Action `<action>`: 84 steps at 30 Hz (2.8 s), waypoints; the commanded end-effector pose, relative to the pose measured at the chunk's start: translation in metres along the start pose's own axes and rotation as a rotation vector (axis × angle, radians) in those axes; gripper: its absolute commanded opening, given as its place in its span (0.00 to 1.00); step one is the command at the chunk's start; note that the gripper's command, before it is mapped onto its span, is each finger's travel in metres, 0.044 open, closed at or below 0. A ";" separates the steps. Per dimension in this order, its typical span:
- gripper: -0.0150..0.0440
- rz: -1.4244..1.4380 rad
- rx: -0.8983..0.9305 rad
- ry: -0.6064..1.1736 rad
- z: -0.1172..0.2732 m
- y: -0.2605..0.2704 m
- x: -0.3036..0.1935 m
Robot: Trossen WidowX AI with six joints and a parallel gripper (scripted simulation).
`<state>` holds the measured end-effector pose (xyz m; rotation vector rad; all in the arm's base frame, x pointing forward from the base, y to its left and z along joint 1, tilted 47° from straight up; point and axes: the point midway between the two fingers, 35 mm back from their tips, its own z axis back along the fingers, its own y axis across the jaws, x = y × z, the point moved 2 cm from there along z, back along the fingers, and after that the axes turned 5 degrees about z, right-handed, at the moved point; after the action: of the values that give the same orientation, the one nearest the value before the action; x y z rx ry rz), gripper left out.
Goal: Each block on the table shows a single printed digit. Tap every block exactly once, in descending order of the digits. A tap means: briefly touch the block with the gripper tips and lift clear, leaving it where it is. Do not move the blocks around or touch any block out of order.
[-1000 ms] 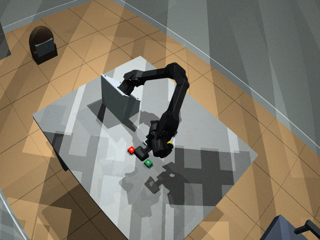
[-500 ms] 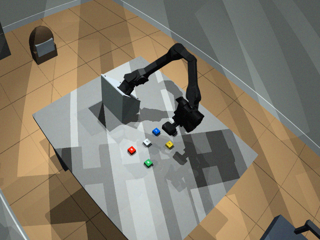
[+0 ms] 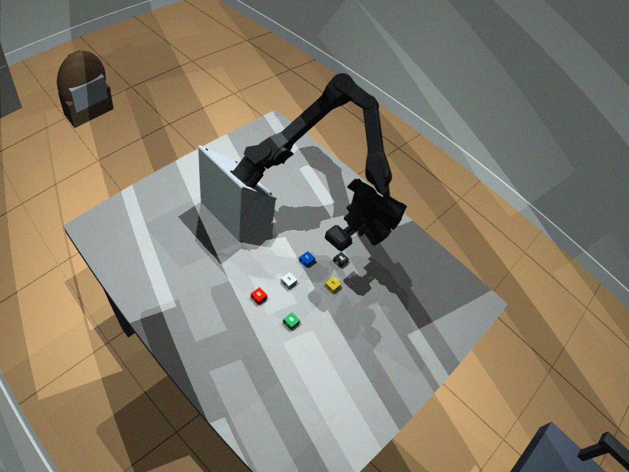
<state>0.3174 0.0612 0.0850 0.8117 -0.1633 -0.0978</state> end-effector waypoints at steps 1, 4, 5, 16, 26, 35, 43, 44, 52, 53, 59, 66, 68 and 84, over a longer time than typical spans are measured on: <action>0.67 -0.013 0.002 0.024 -0.054 0.001 -0.009; 0.53 -0.013 0.005 0.024 -0.064 0.002 -0.011; 0.49 -0.013 0.005 0.024 -0.064 0.002 -0.011; 0.29 -0.013 0.005 0.024 -0.064 0.002 -0.011; 0.29 -0.013 0.005 0.024 -0.070 0.002 -0.011; 0.29 -0.014 0.005 0.024 -0.084 0.002 -0.011; 0.29 -0.014 0.006 0.024 -0.094 0.002 -0.012; 0.29 -0.014 0.006 0.024 -0.094 0.002 -0.012; 0.29 -0.013 0.005 0.023 -0.066 0.002 -0.011; 0.29 -0.013 0.005 0.024 -0.064 0.002 -0.011; 0.29 -0.021 -0.001 0.024 -0.051 0.001 -0.009; 0.29 -0.014 0.001 0.024 0.015 0.001 -0.008; 0.29 -0.013 0.001 0.024 0.017 0.001 -0.008; 0.29 -0.025 -0.048 0.023 0.024 -0.171 0.031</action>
<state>0.3395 -0.0416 0.0172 0.7675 -0.1355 -0.1193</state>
